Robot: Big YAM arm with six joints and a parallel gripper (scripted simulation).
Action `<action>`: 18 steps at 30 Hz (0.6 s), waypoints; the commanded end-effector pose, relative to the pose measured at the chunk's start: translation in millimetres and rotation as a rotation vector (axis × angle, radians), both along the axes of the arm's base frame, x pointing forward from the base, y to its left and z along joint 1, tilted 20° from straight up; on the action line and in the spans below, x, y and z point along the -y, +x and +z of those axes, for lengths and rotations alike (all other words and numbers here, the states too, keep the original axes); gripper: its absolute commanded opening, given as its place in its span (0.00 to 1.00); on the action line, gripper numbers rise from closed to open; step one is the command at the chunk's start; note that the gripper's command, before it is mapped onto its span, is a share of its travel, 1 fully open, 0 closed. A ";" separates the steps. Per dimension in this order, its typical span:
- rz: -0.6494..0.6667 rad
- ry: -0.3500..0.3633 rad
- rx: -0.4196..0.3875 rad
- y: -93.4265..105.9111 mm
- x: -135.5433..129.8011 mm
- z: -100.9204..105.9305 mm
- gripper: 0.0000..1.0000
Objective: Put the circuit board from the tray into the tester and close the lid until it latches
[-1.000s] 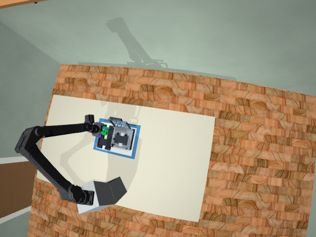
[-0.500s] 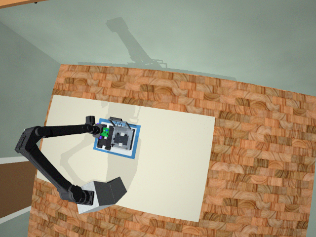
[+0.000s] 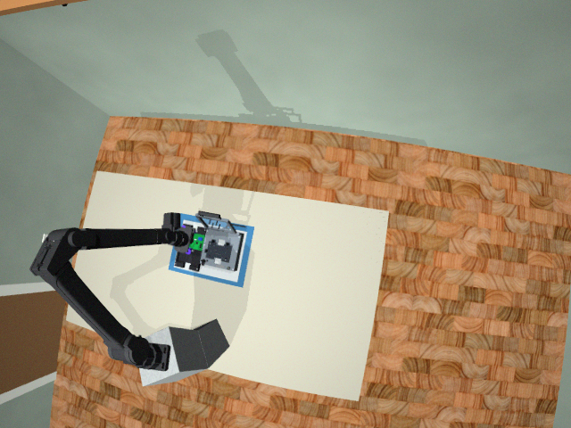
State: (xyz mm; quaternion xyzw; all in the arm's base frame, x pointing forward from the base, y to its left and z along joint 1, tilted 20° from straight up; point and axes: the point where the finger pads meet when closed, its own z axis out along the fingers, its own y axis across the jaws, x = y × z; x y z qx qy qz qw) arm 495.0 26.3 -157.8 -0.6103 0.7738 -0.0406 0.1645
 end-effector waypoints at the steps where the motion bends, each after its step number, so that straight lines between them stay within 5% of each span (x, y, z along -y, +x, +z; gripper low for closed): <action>1: 0.010 -0.002 0.024 1.3 11.3 4.4 0.72; 18: 0.010 -0.002 0.007 -27.6 58.5 -13.7 0.72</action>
